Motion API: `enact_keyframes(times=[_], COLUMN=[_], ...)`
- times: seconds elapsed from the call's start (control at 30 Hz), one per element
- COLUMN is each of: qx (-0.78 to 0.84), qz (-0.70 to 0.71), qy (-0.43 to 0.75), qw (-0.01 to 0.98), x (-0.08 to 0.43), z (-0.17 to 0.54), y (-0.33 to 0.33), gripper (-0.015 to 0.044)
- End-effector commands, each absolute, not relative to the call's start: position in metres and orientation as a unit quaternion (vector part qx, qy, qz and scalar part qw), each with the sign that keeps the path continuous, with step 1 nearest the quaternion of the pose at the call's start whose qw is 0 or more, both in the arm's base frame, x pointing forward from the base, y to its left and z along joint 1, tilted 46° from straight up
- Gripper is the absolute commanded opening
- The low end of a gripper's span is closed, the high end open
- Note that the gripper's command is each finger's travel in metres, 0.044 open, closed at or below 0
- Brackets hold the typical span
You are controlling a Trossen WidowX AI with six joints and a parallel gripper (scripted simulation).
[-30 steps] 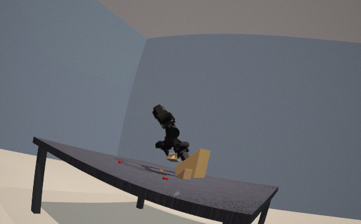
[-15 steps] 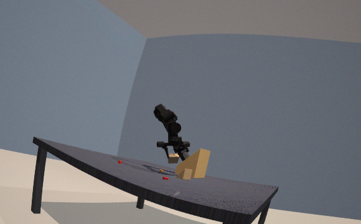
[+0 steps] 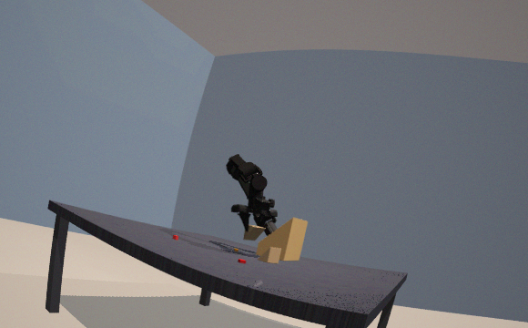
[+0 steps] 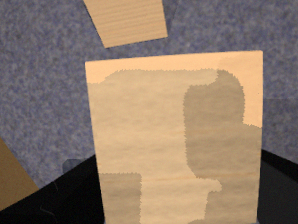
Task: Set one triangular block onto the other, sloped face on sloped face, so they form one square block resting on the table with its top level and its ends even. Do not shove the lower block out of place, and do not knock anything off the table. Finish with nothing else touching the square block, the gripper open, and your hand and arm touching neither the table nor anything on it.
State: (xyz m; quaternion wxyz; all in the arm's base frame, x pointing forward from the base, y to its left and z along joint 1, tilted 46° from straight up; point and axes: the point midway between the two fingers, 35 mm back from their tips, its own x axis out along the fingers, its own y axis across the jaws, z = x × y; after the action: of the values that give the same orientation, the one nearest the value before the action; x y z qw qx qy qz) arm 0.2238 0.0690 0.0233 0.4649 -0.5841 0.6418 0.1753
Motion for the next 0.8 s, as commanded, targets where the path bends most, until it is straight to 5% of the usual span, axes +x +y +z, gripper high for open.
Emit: enact_keyframes(times=[0.0, 0.77], qx=[-0.623, -0.623], qz=[0.208, 0.210], qy=[0.608, 0.606], qw=[0.447, 0.447], x=[0.223, 0.201], z=[0.024, 0.037], y=[0.069, 0.132], gripper=[0.0000, 0.0000])
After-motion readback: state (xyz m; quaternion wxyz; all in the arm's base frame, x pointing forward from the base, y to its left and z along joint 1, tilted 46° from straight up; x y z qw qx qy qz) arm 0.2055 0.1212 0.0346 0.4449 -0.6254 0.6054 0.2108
